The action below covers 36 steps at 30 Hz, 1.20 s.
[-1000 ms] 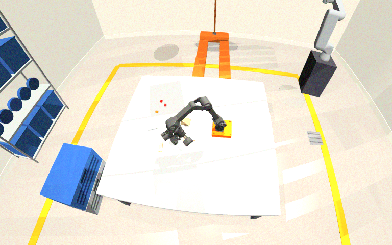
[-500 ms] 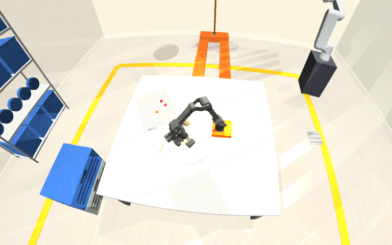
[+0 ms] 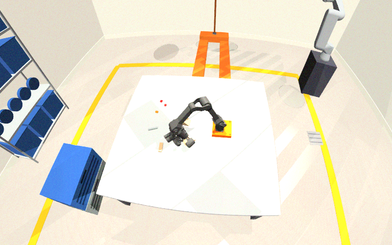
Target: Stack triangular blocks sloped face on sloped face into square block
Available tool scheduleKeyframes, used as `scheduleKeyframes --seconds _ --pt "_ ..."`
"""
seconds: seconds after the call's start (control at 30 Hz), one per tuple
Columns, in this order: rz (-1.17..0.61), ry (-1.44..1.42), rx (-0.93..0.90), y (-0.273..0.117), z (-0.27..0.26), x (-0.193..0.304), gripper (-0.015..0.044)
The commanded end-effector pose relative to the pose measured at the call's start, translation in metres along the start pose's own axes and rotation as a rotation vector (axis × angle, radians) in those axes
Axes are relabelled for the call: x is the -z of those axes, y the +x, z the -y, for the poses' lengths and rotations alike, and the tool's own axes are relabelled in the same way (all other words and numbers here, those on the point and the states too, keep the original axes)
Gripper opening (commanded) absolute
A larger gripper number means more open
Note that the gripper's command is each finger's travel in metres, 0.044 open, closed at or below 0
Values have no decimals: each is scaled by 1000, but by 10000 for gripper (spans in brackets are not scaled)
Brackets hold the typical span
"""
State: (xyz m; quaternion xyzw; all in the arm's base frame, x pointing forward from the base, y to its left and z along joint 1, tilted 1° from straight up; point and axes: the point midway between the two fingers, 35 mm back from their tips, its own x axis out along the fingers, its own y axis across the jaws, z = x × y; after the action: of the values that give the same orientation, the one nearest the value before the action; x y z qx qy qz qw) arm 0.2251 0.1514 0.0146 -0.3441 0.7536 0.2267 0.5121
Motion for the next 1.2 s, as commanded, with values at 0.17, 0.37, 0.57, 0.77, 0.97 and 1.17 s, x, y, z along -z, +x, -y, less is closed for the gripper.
scheduleKeyframes --seconds 0.17,0.37,0.57,0.77,0.97,1.17 --pt "1 0 1 -28 1 8 0" --pt "1 0 0 -55 1 19 0" --pt "0 0 0 -82 0 32 0" --pt "0 0 0 -92 0 38 0" --pt "4 12 6 -89 0 37 0" --pt "108 151 53 -88 -2 40 0"
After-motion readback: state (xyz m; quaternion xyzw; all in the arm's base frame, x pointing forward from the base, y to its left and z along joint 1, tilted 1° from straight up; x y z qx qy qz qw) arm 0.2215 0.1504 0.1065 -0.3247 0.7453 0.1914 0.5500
